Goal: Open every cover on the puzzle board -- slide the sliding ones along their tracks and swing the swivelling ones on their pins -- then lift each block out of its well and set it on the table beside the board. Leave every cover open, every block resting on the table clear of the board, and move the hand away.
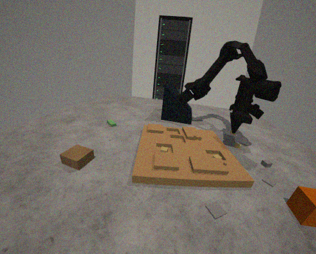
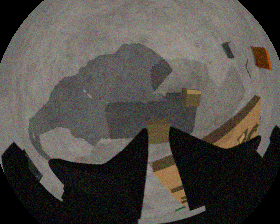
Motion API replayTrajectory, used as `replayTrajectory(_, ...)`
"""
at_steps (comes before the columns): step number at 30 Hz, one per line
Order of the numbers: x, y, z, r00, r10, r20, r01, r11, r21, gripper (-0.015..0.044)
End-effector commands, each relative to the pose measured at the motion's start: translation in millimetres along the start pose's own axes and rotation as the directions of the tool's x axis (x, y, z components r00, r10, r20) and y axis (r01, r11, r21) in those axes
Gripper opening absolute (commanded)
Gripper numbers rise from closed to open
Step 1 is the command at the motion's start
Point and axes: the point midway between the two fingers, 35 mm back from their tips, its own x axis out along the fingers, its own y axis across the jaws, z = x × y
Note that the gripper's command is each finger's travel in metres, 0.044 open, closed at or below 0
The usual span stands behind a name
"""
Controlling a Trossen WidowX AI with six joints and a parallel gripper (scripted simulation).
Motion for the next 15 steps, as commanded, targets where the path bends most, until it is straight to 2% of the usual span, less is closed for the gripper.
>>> replayTrajectory(1, 7, 1, -2, 1.0, 0.0, -0.004, 0.0, 1.0, 0.006, 0.008)
replayTrajectory(15, 29, 6, -1, 1.0, 0.002, 0.006, -0.002, 1.0, 0.009, 0.008)
